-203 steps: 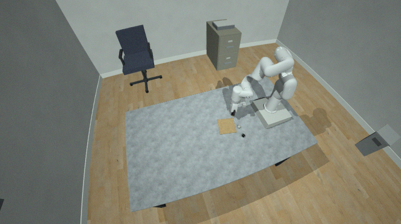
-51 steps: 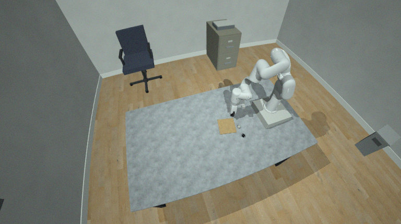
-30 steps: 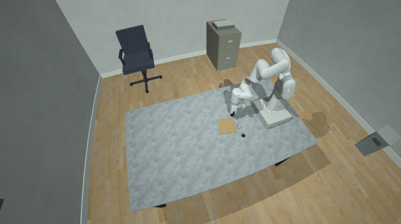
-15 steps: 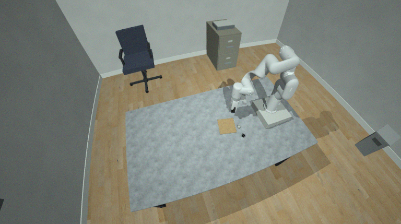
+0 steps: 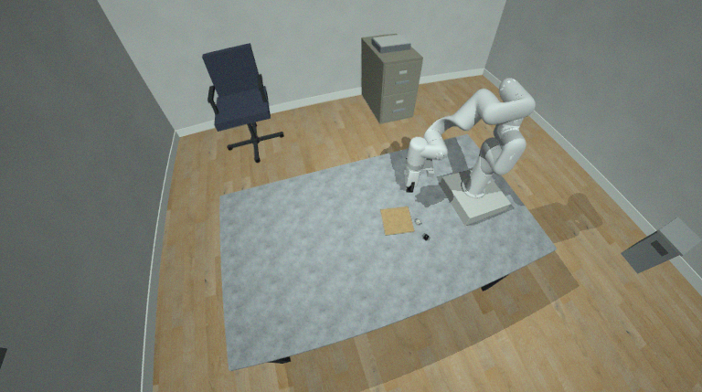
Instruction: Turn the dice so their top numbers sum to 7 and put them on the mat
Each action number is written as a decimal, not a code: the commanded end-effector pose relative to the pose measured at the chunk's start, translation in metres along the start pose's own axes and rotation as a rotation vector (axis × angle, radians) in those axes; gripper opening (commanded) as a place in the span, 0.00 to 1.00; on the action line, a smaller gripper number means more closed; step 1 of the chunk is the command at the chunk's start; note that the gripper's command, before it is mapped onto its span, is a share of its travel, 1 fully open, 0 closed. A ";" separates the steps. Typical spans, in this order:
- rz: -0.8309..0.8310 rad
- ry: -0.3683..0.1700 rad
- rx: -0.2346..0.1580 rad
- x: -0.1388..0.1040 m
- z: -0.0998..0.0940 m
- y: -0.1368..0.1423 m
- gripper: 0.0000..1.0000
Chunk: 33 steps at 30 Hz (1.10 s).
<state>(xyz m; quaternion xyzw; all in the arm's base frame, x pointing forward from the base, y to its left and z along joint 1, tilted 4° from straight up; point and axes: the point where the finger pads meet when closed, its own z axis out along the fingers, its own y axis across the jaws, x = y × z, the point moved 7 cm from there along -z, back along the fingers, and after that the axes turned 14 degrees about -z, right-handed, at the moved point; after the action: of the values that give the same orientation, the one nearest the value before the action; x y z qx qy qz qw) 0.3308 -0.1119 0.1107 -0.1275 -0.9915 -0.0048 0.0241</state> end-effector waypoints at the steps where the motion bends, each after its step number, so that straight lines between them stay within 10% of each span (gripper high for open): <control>1: 0.000 -0.004 0.000 -0.001 -0.002 0.000 0.15; 25: -0.710 0.015 0.028 -0.061 0.018 0.233 0.15; 33: -0.732 -0.003 0.026 -0.060 0.019 0.241 0.15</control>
<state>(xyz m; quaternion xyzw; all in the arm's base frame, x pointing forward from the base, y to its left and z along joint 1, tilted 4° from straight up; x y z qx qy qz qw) 0.4465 0.1037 0.0895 0.2330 -0.9720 -0.0002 0.0298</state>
